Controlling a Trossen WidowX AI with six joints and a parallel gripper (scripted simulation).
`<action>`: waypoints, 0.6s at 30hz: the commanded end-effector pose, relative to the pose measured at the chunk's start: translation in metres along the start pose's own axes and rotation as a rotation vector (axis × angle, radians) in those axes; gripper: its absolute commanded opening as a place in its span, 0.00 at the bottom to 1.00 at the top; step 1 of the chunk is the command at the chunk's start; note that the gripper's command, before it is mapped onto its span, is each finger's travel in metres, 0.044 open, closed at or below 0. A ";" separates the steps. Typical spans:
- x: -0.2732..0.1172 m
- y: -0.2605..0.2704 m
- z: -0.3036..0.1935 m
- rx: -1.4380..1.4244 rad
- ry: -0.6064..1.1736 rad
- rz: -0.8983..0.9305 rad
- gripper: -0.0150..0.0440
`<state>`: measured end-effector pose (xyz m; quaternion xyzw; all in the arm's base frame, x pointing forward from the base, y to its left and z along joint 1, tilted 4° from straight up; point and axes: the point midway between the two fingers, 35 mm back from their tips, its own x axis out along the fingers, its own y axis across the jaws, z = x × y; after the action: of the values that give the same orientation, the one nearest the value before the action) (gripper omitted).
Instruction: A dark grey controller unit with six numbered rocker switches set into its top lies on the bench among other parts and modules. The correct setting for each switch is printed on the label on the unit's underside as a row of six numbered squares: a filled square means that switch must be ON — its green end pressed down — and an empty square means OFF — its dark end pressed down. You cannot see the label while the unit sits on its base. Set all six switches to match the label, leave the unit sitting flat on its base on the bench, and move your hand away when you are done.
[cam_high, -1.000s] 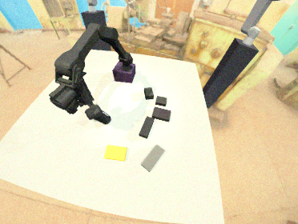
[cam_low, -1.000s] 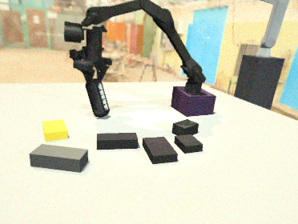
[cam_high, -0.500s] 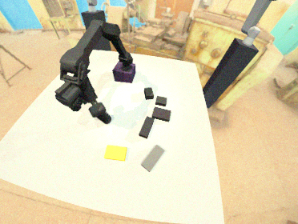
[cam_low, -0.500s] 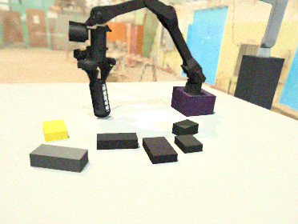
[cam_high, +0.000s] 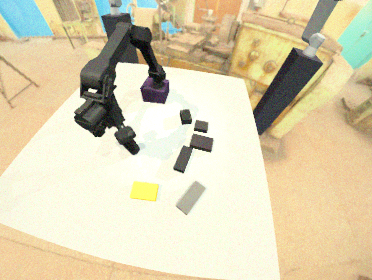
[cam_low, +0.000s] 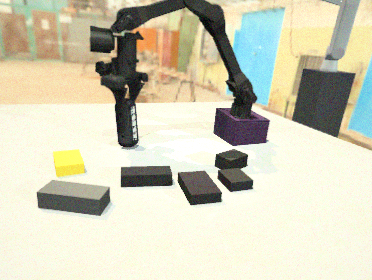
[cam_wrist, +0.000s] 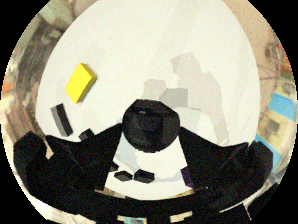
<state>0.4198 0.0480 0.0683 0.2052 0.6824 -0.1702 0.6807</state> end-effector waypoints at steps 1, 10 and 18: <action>0.005 0.002 -0.008 0.000 0.021 0.003 0.83; 0.005 0.002 -0.015 0.000 0.021 0.003 0.83; 0.005 0.002 -0.021 0.000 0.022 0.003 0.83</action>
<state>0.4072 0.0563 0.0685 0.2057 0.6827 -0.1692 0.6804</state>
